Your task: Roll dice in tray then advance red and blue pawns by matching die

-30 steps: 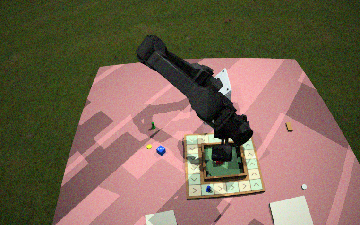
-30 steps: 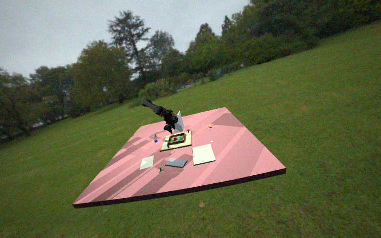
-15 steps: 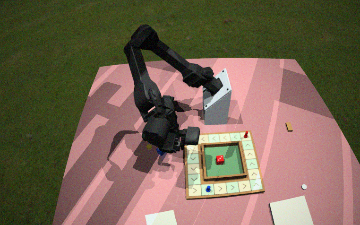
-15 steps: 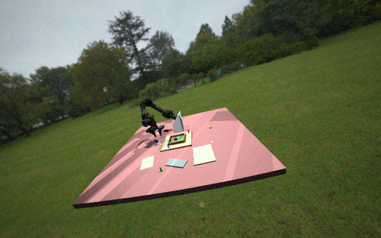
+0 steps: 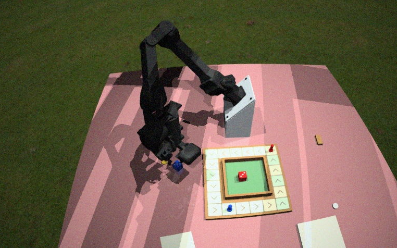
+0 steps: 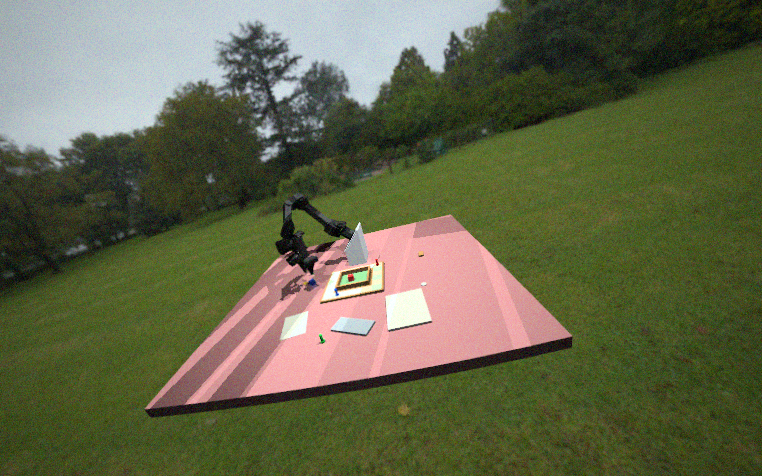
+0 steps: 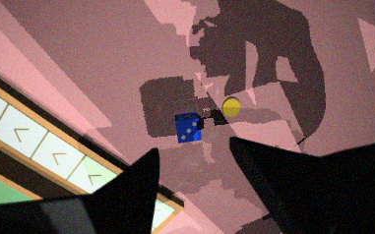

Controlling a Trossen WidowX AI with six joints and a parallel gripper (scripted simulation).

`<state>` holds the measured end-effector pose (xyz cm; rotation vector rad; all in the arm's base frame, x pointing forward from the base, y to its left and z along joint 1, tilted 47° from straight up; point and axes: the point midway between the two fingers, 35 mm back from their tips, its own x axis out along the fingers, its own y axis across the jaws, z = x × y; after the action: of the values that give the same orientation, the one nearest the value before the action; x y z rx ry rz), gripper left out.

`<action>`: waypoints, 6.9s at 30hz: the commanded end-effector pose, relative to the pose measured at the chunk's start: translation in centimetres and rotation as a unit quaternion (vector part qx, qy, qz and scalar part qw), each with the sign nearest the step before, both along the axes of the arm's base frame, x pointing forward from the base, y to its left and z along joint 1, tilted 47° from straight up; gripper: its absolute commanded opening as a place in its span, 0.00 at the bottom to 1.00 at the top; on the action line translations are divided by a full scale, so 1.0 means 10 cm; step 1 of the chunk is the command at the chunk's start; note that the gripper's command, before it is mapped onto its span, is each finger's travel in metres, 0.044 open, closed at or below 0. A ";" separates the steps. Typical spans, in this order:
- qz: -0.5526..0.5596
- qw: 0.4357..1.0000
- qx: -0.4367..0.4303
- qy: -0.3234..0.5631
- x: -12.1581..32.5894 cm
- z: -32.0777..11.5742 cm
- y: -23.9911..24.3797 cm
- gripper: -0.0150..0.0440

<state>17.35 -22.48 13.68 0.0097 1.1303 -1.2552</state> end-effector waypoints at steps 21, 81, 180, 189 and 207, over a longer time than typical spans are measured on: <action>0.000 1.000 0.001 0.003 -0.06 -0.29 -0.31 0.72; 0.090 0.991 0.029 0.093 0.27 0.19 0.63 0.25; 0.840 0.364 0.230 0.331 0.54 -1.85 1.89 0.25; 0.840 0.364 0.230 0.330 0.63 -1.48 1.96 0.25; 0.840 0.361 0.229 0.335 0.64 -1.49 1.95 0.25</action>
<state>23.75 -2.99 -1.17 -1.0768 1.2701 1.1179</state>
